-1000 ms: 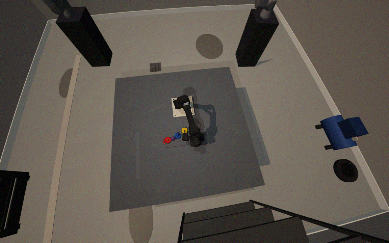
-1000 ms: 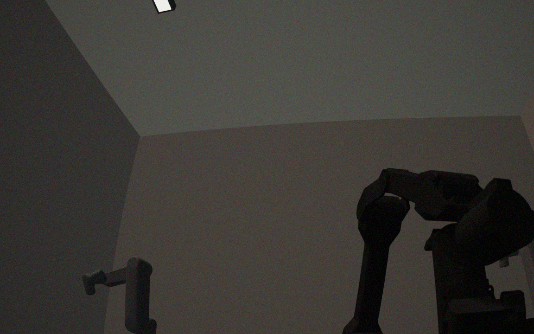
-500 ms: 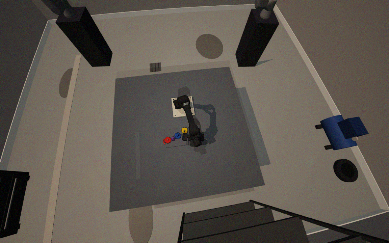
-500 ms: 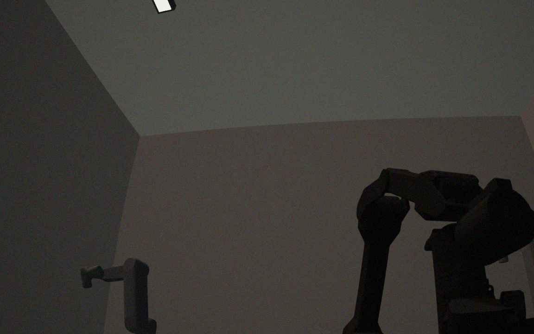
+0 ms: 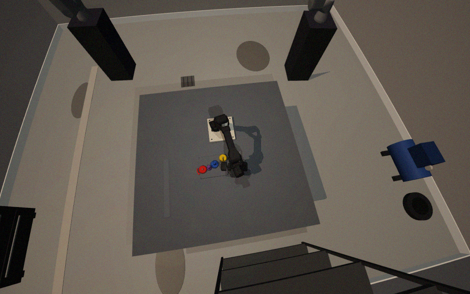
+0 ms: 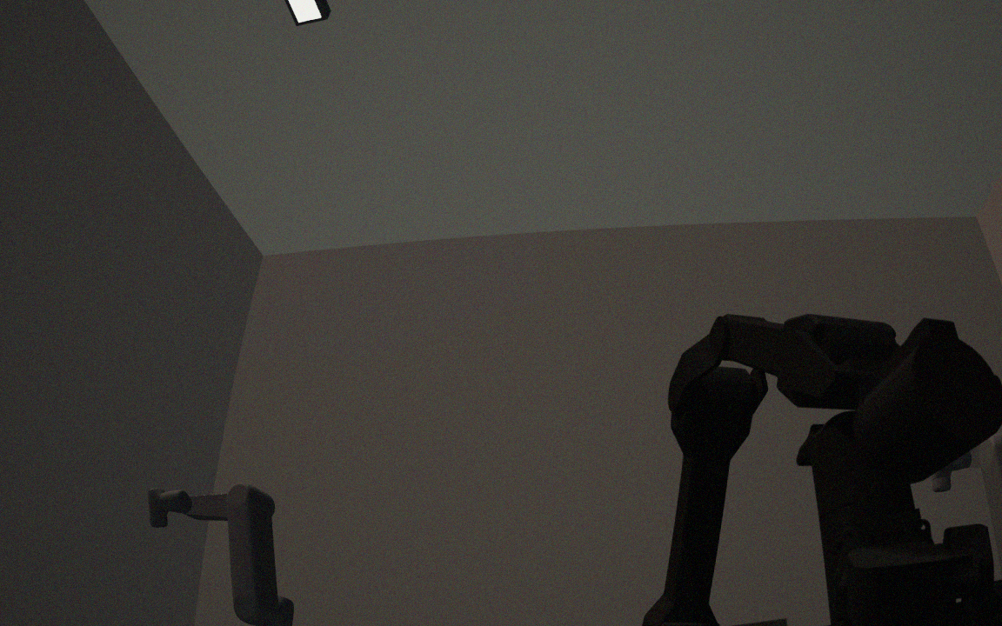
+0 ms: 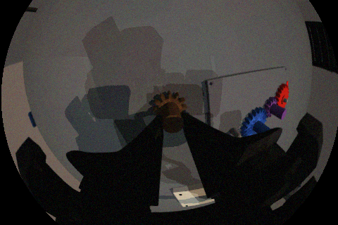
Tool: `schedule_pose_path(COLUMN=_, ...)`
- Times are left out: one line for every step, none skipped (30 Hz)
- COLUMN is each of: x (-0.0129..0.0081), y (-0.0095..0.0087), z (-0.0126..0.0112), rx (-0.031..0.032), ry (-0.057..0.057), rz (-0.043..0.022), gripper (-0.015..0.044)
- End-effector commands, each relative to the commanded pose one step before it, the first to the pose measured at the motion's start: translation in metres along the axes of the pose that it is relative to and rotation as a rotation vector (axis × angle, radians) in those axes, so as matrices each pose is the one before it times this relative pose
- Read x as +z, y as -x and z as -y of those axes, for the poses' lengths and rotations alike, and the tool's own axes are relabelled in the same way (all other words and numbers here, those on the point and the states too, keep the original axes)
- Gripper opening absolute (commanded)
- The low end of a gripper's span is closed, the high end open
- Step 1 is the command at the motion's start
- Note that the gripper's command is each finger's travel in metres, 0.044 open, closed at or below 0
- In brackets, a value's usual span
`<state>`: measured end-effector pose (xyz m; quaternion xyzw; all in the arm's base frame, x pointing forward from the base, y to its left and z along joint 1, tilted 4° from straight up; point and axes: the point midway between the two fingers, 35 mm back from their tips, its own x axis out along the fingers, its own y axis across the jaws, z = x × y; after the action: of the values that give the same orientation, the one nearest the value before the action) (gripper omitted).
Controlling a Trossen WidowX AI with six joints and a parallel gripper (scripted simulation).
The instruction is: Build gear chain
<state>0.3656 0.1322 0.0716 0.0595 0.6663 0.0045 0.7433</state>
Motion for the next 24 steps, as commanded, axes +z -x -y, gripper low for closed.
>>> schedule_pose_path(x=0.00225, y=0.00603, z=-0.00303, rx=0.01416, ry=0.0003, rz=0.00969, gripper=0.0000)
schedule_pose_path(x=0.00038, y=0.00191, z=-0.00016, rx=-0.00072, ry=0.0000, rz=-0.00075, gripper=0.0000)
schedule_pose_path(x=0.00037, y=0.00191, z=-0.00015, rx=-0.00072, ry=0.0000, rz=-0.00075, gripper=0.0000)
schedule_pose_path(x=0.00035, y=0.00192, z=-0.00014, rx=-0.00072, ry=0.0000, rz=-0.00075, gripper=0.0000)
schedule_pose_path(x=0.00034, y=0.00193, z=-0.00013, rx=-0.00072, ry=0.0000, rz=-0.00075, gripper=0.0000)
schedule_pose_path(x=0.00032, y=0.00193, z=-0.00013, rx=-0.00072, ry=0.0000, rz=-0.00075, gripper=0.0000)
schedule_pose_path(x=0.00031, y=0.00194, z=-0.00012, rx=-0.00072, ry=0.0000, rz=-0.00076, gripper=0.0000)
schedule_pose_path(x=0.00029, y=0.00194, z=-0.00011, rx=-0.00072, ry=0.0000, rz=-0.00076, gripper=0.0000)
schedule_pose_path(x=0.00028, y=0.00195, z=-0.00011, rx=-0.00072, ry=0.0000, rz=-0.00076, gripper=0.0000)
schedule_pose_path(x=0.00026, y=0.00195, z=-0.00010, rx=-0.00072, ry=0.0000, rz=-0.00076, gripper=0.0000)
schedule_pose_path(x=0.00025, y=0.00196, z=-0.00009, rx=-0.00072, ry=0.0000, rz=-0.00076, gripper=0.0000)
schedule_pose_path(x=0.00023, y=0.00196, z=-0.00008, rx=-0.00072, ry=0.0000, rz=-0.00076, gripper=0.0000)
schedule_pose_path(x=0.00022, y=0.00196, z=-0.00008, rx=-0.00072, ry=0.0000, rz=-0.00076, gripper=0.0000)
schedule_pose_path(x=0.00020, y=0.00197, z=-0.00007, rx=-0.00072, ry=0.0000, rz=-0.00077, gripper=0.0000)
schedule_pose_path(x=0.00018, y=0.00197, z=-0.00006, rx=-0.00072, ry=0.0000, rz=-0.00077, gripper=0.0000)
schedule_pose_path(x=0.00017, y=0.00198, z=-0.00005, rx=-0.00072, ry=0.0000, rz=-0.00077, gripper=0.0000)
schedule_pose_path(x=0.00016, y=0.00212, z=-0.00004, rx=-0.00068, ry=0.0003, rz=-0.00029, gripper=0.0000)
schedule_pose_path(x=0.00014, y=0.00212, z=-0.00003, rx=-0.00068, ry=0.0003, rz=-0.00029, gripper=0.0000)
schedule_pose_path(x=0.00012, y=0.00212, z=-0.00002, rx=-0.00068, ry=0.0003, rz=-0.00029, gripper=0.0000)
schedule_pose_path(x=0.00011, y=0.00213, z=-0.00001, rx=-0.00068, ry=0.0003, rz=-0.00029, gripper=0.0000)
schedule_pose_path(x=0.00009, y=0.00213, z=-0.00001, rx=-0.00068, ry=0.0003, rz=-0.00030, gripper=0.0000)
schedule_pose_path(x=0.00008, y=0.00213, z=0.00000, rx=-0.00068, ry=0.0003, rz=-0.00030, gripper=0.0000)
schedule_pose_path(x=0.00006, y=0.00213, z=0.00001, rx=-0.00068, ry=0.0003, rz=-0.00030, gripper=0.0000)
schedule_pose_path(x=0.00004, y=0.00214, z=0.00002, rx=-0.00069, ry=0.0003, rz=-0.00030, gripper=0.0000)
